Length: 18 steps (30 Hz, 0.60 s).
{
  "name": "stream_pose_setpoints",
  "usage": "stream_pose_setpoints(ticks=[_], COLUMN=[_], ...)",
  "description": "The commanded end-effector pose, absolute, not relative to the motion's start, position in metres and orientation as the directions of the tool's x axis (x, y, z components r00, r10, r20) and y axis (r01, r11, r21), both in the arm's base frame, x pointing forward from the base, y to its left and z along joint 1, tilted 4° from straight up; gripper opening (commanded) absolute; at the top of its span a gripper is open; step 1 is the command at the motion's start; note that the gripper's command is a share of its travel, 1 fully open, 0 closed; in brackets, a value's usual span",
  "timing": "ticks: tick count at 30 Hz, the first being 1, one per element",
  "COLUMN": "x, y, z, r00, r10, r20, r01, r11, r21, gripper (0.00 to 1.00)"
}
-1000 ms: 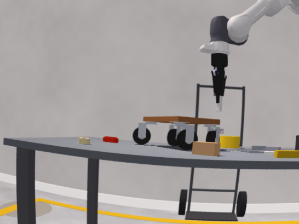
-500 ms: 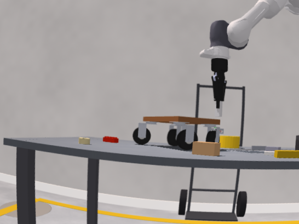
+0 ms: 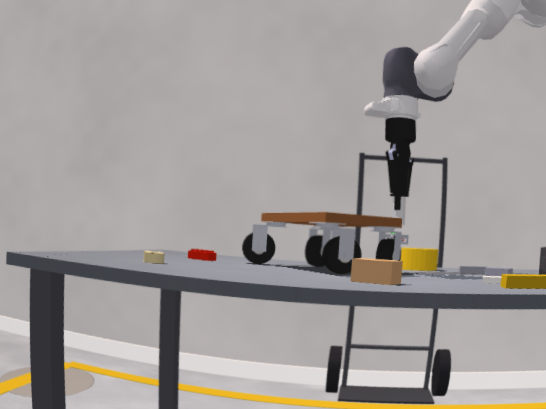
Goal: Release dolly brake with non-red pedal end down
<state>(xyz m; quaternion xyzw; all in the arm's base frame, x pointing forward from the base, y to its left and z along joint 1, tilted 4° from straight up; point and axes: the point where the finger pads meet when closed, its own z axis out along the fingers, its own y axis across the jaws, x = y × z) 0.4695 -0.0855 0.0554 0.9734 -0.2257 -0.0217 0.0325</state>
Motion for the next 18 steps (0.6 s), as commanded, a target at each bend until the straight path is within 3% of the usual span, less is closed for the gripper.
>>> stream_pose_setpoints(ticks=[1,18], x=[0.473,0.473], y=[-0.086,-0.087], z=[0.053,0.041], r00=[0.9,0.9], r10=[-0.436,-0.436], r20=[-0.017,-0.017], r01=[-0.434,-0.434], r11=[-0.899,-0.899], r21=[0.065,0.065], gripper=[0.0,0.0])
